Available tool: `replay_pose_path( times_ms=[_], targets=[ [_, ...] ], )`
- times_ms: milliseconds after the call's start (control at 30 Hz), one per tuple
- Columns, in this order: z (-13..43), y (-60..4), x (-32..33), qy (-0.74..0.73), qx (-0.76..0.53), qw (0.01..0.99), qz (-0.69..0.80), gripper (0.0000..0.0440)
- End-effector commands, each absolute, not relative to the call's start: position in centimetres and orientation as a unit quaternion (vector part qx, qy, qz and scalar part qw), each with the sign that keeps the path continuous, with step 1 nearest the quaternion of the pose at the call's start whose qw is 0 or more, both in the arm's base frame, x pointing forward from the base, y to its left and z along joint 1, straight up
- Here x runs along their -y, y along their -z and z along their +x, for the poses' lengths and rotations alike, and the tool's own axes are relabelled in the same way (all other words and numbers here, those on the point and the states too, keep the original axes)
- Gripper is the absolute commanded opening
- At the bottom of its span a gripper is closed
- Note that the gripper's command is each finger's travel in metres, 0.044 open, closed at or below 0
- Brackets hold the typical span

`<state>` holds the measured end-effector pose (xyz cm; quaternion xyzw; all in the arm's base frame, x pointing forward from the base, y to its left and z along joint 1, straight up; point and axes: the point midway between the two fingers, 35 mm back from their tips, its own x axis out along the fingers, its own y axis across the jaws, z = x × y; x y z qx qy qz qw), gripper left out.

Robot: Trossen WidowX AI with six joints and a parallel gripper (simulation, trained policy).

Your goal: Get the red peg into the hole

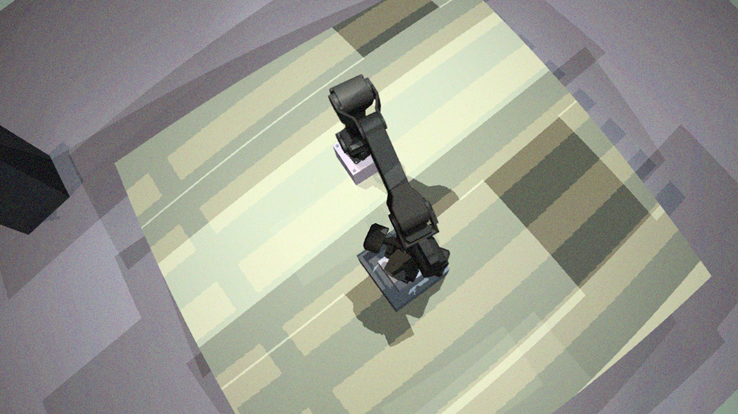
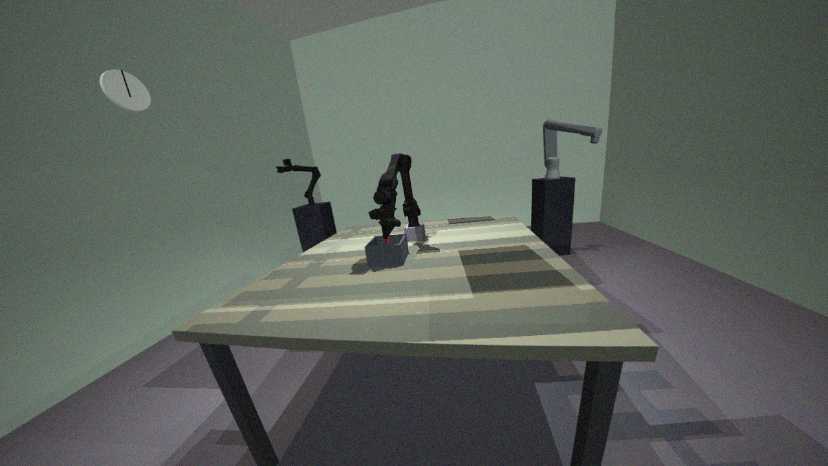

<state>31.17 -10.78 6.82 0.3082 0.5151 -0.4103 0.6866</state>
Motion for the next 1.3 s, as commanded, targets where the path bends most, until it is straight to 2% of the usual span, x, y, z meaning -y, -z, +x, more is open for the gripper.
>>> replay_pose_path(
  times_ms=[0,200,267,433,700,1267],
  targets=[
    [31.3,-5.5,11.2,0.408,-0.524,0.681,0.309,0.0017],
    [31.4,-3.9,11.7,0.404,-0.540,0.676,0.297,0.0145],
    [31.4,-3.5,11.9,0.404,-0.547,0.673,0.291,0.0156],
    [32.7,-3.5,12.9,0.402,-0.545,0.679,0.284,0.0280],
    [34.6,-4.1,14.6,0.401,-0.534,0.693,0.271,0.0440],
    [37.6,-6.3,18.3,0.415,-0.478,0.729,0.260,0.0440]
  ],
)
